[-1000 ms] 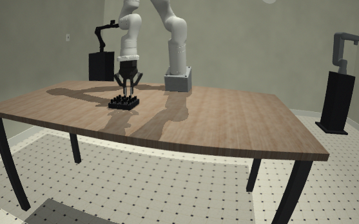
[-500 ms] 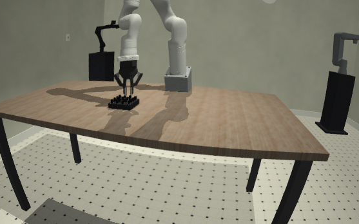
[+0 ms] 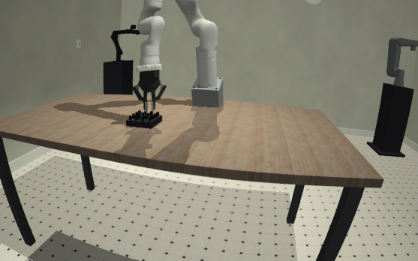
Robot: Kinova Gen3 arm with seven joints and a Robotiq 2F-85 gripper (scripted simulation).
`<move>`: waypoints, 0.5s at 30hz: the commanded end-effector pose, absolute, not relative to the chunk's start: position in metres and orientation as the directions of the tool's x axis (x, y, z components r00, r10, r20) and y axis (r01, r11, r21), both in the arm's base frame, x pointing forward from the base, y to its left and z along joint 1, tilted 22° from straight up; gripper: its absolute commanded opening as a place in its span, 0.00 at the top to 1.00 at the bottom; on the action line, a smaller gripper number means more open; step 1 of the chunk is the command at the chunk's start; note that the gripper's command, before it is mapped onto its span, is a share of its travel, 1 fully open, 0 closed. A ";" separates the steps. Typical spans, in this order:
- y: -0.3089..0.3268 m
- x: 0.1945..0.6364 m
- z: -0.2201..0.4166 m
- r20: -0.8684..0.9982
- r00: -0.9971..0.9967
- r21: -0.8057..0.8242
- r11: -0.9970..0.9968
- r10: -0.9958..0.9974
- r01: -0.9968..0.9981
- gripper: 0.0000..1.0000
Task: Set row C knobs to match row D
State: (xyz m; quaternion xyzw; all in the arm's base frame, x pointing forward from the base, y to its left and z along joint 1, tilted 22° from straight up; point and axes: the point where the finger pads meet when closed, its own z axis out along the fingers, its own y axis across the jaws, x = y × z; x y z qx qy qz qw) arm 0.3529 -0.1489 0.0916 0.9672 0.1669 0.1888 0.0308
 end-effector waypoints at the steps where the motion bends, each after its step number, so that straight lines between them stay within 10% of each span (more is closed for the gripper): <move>1: -0.150 0.353 0.091 0.358 0.873 0.125 -0.944 0.330 0.306 0.81; 15: -0.153 0.354 0.092 0.358 0.873 0.125 -0.944 0.330 0.306 0.81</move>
